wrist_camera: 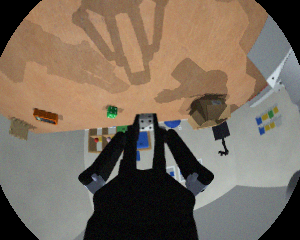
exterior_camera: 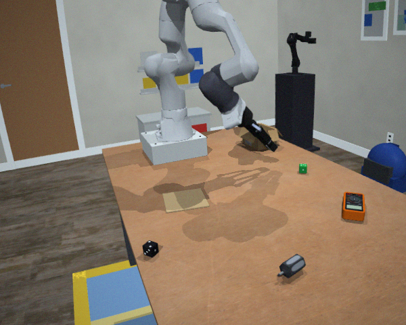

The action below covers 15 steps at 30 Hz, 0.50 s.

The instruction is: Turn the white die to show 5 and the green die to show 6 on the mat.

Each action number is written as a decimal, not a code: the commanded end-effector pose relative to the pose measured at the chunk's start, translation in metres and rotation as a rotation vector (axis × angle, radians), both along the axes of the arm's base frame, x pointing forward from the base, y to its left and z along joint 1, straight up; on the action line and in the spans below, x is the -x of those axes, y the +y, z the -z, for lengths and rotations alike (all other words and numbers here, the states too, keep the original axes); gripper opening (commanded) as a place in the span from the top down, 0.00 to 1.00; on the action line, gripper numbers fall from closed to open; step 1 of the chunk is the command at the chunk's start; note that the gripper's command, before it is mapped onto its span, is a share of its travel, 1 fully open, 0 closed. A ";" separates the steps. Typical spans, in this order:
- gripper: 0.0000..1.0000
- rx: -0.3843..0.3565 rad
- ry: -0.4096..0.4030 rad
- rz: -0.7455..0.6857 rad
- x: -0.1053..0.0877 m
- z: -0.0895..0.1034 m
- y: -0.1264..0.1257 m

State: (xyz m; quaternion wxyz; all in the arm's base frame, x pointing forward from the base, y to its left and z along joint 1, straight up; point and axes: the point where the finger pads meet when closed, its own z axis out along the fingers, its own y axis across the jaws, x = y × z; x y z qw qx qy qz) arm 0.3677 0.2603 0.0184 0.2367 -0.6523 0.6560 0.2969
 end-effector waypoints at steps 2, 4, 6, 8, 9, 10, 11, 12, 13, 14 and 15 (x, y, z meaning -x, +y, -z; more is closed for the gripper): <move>0.76 -0.147 -0.072 -0.093 0.005 -0.005 0.009; 0.76 -0.173 -0.073 -0.091 0.004 -0.005 0.009; 0.76 -0.215 -0.067 -0.091 0.004 -0.004 0.008; 0.76 -0.247 -0.064 -0.091 0.004 -0.004 0.008; 0.76 -0.250 -0.064 -0.090 0.004 -0.004 0.008; 0.76 -0.275 -0.063 -0.089 0.004 -0.004 0.007; 0.76 -0.292 -0.063 -0.088 0.004 -0.004 0.007; 0.76 -0.301 -0.063 -0.087 0.003 -0.004 0.006; 0.76 -0.305 -0.063 -0.087 0.003 -0.004 0.006; 0.76 -0.306 -0.063 -0.087 0.003 -0.004 0.006; 0.76 -0.306 -0.063 -0.087 0.003 -0.004 0.006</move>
